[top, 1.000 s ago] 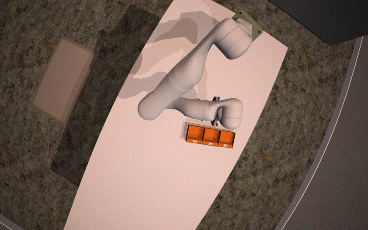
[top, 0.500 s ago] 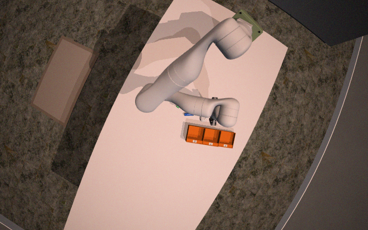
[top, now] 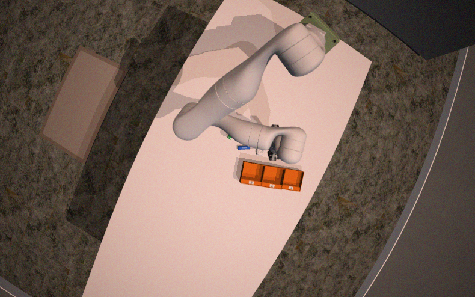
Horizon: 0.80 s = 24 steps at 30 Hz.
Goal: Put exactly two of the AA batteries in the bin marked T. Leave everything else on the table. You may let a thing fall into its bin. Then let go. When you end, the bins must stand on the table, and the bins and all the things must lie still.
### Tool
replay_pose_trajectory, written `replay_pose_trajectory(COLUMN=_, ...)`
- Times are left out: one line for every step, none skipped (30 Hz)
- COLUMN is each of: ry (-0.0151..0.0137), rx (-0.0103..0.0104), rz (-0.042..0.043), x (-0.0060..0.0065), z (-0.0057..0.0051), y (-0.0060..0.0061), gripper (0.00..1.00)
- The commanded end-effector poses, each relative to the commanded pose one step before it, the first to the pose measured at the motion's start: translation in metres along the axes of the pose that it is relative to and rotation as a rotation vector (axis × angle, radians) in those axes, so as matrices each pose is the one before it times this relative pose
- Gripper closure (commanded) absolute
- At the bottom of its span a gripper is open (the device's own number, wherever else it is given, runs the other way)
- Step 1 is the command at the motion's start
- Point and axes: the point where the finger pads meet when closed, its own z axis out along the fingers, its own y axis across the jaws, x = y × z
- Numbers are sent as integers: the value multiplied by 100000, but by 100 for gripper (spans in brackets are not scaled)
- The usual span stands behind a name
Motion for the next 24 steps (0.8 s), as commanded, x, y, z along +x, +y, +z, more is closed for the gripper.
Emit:
replay_pose_trajectory(ry=-29, rx=128, rz=-71, x=-94, z=-26, y=-124, gripper=71)
replay_pose_trajectory(ry=0, rx=0, rz=0, x=-25, z=0, y=-21, gripper=71)
replay_pose_trajectory(ry=0, rx=0, rz=0, x=-23, z=0, y=-19, gripper=71)
replay_pose_trajectory(ry=0, rx=0, rz=0, x=-21, z=0, y=-17, gripper=71)
replay_pose_trajectory(ry=0, rx=0, rz=0, x=-19, z=0, y=-14, gripper=71)
replay_pose_trajectory(ry=0, rx=0, rz=0, x=-17, z=0, y=-12, gripper=71)
replay_pose_trajectory(ry=2, rx=-1, rz=0, x=-17, z=124, y=-11, gripper=71)
replay_pose_trajectory(ry=-1, rx=0, rz=0, x=-13, z=140, y=-8, gripper=71)
replay_pose_trajectory(ry=0, rx=0, rz=0, x=0, z=0, y=0, gripper=71)
replay_pose_trajectory(ry=0, rx=0, rz=0, x=0, z=0, y=0, gripper=71)
replay_pose_trajectory(ry=0, rx=0, rz=0, x=-4, z=134, y=-1, gripper=71)
replay_pose_trajectory(ry=0, rx=0, rz=0, x=-2, z=133, y=0, gripper=71)
replay_pose_trajectory(ry=0, rx=0, rz=0, x=0, z=133, y=3, gripper=71)
replay_pose_trajectory(ry=0, rx=0, rz=0, x=3, z=133, y=5, gripper=71)
replay_pose_trajectory(ry=0, rx=0, rz=0, x=5, z=133, y=7, gripper=71)
replay_pose_trajectory(ry=0, rx=0, rz=0, x=6, z=133, y=7, gripper=71)
replay_pose_trajectory(ry=0, rx=0, rz=0, x=7, z=133, y=8, gripper=71)
replay_pose_trajectory(ry=0, rx=0, rz=0, x=8, z=1, y=7, gripper=71)
replay_pose_trajectory(ry=1, rx=0, rz=0, x=4, z=-6, y=5, gripper=71)
replay_pose_trajectory(ry=0, rx=0, rz=0, x=5, z=3, y=1, gripper=71)
replay_pose_trajectory(ry=0, rx=0, rz=0, x=2, z=2, y=-2, gripper=71)
replay_pose_trajectory(ry=0, rx=0, rz=0, x=1, z=1, y=-4, gripper=71)
replay_pose_trajectory(ry=0, rx=0, rz=0, x=-1, z=1, y=-5, gripper=71)
replay_pose_trajectory(ry=0, rx=0, rz=0, x=-2, z=0, y=-6, gripper=71)
